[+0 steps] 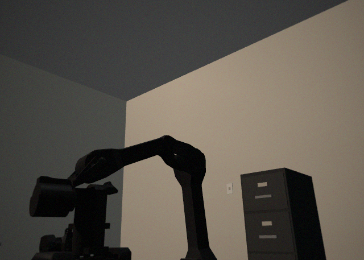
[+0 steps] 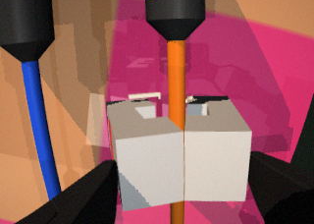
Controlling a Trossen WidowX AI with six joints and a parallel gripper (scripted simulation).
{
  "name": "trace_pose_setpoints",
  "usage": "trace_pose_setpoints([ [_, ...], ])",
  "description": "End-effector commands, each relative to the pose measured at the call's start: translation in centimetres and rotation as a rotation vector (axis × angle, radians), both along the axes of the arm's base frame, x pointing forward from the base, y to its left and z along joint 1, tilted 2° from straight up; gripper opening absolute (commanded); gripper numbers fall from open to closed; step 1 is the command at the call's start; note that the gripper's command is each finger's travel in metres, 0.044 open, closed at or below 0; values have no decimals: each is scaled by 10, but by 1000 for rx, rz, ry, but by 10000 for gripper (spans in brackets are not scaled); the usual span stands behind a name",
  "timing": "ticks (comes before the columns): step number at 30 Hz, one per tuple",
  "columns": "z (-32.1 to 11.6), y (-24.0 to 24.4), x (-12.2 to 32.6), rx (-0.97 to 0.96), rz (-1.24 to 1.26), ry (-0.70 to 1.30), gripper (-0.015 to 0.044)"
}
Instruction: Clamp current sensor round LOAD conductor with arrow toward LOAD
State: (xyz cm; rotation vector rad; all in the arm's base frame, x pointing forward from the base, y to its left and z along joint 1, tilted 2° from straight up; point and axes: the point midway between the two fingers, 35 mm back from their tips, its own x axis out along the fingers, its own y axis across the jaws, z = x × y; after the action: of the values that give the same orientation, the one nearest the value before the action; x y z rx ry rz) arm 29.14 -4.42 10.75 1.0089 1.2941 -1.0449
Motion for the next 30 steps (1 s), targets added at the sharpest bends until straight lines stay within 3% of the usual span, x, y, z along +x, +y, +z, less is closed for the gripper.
trace_pose_setpoints([
  [1, 1, 0, 0, 0, 0, 0, 341],
  [5, 1, 0, 0, 0, 0, 0, 440],
  [12, 1, 0, 0, 0, 0, 0, 440],
  [17, -35, 1, -1, -3, -2, 33, 440],
  [30, -47, 1, -1, -3, -2, 33, 440],
])
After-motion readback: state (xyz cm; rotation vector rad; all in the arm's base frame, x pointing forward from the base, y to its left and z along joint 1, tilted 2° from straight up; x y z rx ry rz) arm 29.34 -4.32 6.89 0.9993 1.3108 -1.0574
